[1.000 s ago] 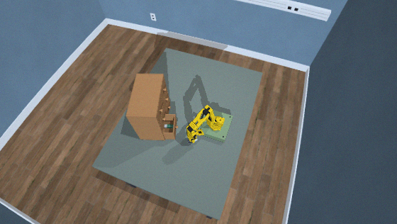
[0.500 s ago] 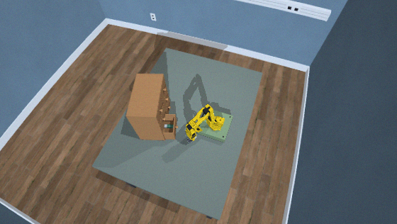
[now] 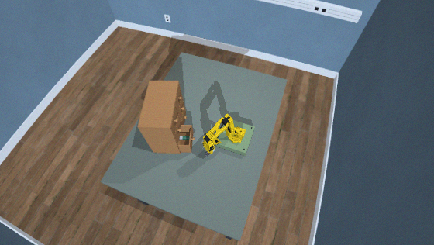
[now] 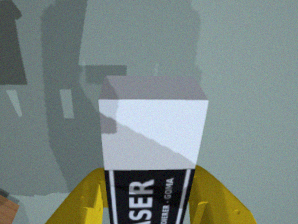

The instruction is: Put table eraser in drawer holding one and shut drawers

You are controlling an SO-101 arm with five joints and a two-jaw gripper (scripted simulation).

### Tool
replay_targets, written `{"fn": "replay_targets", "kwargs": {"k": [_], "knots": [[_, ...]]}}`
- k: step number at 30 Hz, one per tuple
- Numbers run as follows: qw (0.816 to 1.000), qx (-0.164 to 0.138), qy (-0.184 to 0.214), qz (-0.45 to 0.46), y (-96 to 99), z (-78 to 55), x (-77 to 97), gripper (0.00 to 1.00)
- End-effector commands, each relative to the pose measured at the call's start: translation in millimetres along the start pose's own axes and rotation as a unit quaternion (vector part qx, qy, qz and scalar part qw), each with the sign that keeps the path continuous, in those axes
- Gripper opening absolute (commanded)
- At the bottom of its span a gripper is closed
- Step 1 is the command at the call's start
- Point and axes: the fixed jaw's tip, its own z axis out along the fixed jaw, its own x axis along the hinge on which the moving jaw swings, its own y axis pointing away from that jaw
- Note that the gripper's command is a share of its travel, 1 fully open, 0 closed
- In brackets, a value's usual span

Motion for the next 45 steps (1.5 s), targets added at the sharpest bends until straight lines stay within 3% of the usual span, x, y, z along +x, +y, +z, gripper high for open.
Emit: {"fn": "replay_targets", "kwargs": {"k": [1, 6, 18, 23, 35, 40, 45], "knots": [[1.0, 0.001, 0.007, -0.001, 1.3, -1.7, -0.2, 0.0], [1.0, 0.001, 0.007, -0.001, 1.3, -1.7, -0.2, 0.0], [0.994, 0.0, 0.007, 0.111, 41.7, -1.6, -16.4, 0.0], [0.994, 0.0, 0.007, 0.111, 41.7, -1.6, -16.4, 0.0], [0.974, 0.0, 0.007, 0.227, 81.4, -1.6, -32.6, 0.0], [0.974, 0.0, 0.007, 0.227, 81.4, -1.6, -32.6, 0.0], [0.973, -0.007, 0.033, 0.227, 81.6, -11.7, -32.3, 0.0]]}}
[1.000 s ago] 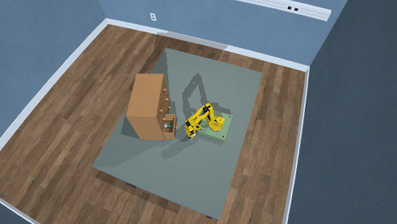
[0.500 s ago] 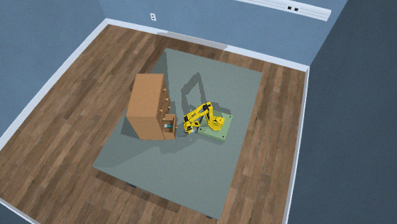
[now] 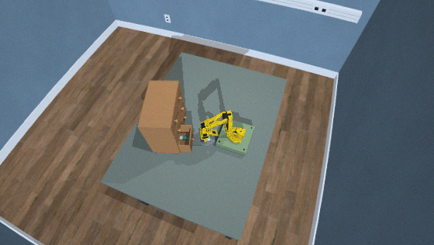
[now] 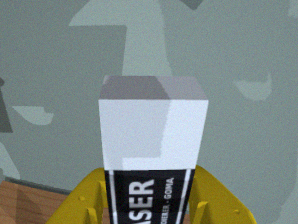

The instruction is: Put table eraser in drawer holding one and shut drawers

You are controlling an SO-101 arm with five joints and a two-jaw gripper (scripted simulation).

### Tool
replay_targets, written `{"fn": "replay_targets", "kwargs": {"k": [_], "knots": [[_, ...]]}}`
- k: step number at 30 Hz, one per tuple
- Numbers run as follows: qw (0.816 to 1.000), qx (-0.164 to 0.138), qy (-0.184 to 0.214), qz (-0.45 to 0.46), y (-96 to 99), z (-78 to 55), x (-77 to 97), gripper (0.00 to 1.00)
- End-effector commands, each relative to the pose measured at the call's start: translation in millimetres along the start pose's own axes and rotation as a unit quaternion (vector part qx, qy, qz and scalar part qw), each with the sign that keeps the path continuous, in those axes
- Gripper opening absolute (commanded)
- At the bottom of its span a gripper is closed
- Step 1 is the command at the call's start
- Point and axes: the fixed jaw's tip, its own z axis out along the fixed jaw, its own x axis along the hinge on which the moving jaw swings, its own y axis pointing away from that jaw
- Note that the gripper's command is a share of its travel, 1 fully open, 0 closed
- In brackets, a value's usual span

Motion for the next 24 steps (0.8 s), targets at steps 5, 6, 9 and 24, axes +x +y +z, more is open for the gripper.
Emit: {"fn": "replay_targets", "kwargs": {"k": [5, 6, 9, 24], "knots": [[0.999, 0.0, 0.049, -0.001, 1.3, -16.8, 1.0, 0.0], [0.999, 0.0, 0.055, -0.001, 1.3, -18.6, 0.9, 0.0], [0.998, 0.0, 0.06, -0.001, 1.3, -20.4, 0.8, 0.0], [0.992, -0.002, 0.125, 0.0, 1.3, -43.7, 1.0, 0.0]]}}
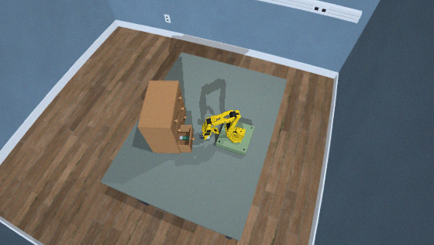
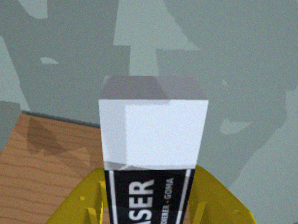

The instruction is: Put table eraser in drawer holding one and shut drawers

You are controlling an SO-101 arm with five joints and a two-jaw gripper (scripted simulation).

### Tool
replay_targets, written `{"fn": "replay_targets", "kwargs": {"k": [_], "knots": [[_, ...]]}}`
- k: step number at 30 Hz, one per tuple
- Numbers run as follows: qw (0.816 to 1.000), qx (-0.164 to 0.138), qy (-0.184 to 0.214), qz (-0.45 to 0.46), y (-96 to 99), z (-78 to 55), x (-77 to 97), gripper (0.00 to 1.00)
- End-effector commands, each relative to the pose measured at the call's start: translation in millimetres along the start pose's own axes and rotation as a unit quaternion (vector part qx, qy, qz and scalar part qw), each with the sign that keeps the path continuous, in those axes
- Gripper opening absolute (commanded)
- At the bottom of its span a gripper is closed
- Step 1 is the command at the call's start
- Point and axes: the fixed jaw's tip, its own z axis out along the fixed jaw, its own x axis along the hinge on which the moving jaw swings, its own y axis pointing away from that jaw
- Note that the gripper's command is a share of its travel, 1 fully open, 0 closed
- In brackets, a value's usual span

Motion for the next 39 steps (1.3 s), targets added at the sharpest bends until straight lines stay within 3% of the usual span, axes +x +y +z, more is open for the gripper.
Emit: {"fn": "replay_targets", "kwargs": {"k": [1, 5, 17, 22, 34, 39], "knots": [[1.0, -0.001, 0.015, 0.0, 1.3, -6.6, -0.7, 0.0], [1.0, -0.001, 0.015, 0.0, 1.3, -6.6, -0.7, 0.0], [0.997, -0.002, 0.081, 0.0, 1.3, -29.2, 4.6, 0.0], [0.997, -0.002, 0.081, 0.0, 1.3, -29.2, 4.6, 0.0], [0.989, -0.003, 0.146, 0.0, 1.4, -51.8, 9.9, 0.0], [0.989, -0.003, 0.146, 0.0, 1.4, -51.8, 9.9, 0.0]]}}
